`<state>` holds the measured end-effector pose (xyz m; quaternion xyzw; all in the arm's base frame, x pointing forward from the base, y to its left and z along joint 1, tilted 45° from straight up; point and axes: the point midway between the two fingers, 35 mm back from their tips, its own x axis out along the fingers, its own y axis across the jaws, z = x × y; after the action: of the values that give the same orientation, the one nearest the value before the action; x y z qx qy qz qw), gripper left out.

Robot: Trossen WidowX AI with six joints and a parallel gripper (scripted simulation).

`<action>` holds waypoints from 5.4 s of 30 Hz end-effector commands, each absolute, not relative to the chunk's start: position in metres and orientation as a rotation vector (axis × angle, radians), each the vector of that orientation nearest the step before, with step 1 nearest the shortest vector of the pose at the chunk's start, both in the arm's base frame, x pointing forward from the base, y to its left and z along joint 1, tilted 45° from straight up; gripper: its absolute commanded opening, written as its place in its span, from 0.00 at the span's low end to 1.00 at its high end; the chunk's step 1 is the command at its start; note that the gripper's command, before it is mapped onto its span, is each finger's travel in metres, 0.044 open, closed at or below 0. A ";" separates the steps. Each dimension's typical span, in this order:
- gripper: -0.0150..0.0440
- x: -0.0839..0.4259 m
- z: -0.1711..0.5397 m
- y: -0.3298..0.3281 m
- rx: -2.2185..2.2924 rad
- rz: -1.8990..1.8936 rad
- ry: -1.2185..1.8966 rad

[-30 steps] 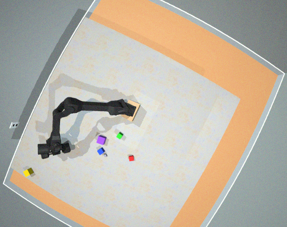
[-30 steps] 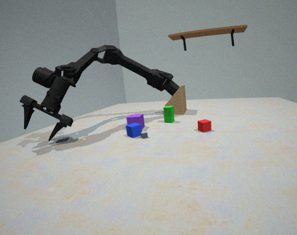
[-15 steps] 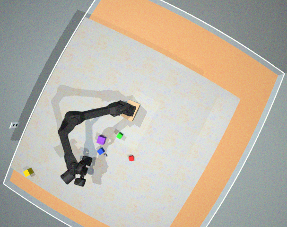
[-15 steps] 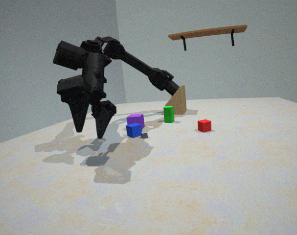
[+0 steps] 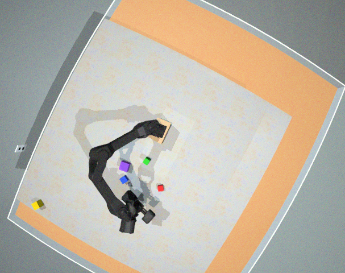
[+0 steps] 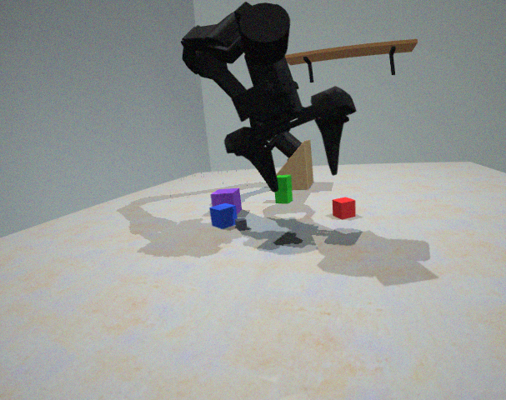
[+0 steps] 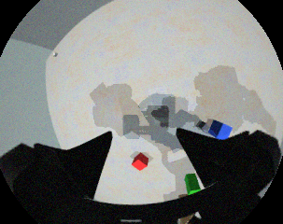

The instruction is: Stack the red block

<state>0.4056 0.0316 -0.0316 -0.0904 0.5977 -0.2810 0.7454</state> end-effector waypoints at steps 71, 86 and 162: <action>1.00 0.303 -0.127 0.031 -1.002 -0.197 1.702; 0.56 0.303 -0.127 0.032 -1.002 -0.197 1.702; 0.25 0.217 0.035 0.054 -0.998 -0.194 1.713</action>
<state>0.2274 0.0604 0.0300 -0.4237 0.7205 -0.0812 0.5430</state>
